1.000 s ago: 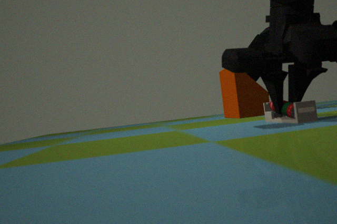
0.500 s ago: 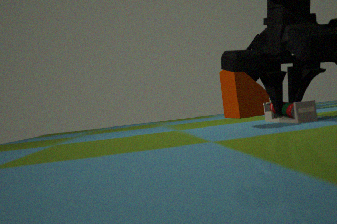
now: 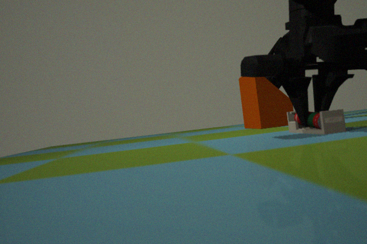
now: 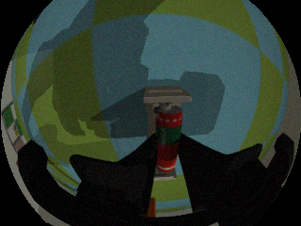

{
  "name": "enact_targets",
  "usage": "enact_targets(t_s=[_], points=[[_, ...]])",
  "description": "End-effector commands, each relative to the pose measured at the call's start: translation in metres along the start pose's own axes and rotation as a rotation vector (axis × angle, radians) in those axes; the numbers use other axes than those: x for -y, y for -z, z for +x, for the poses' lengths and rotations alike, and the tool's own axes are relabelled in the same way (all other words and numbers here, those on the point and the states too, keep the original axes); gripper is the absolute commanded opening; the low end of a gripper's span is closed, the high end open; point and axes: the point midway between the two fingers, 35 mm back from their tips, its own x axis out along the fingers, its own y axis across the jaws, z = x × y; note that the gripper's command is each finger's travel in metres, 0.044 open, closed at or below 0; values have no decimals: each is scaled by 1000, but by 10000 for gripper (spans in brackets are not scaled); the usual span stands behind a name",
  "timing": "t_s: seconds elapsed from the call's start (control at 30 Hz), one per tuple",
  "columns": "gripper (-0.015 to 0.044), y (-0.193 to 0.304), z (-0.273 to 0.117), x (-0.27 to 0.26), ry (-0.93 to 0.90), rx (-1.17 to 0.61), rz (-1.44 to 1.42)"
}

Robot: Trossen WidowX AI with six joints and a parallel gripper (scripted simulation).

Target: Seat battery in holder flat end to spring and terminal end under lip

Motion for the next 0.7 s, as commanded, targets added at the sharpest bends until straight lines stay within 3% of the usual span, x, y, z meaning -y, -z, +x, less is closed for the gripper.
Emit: enact_targets(t_s=[0.0,0.67], points=[[66,-2,1,-1,0,30,-10],[66,1,2,-3,3,105,-11]])
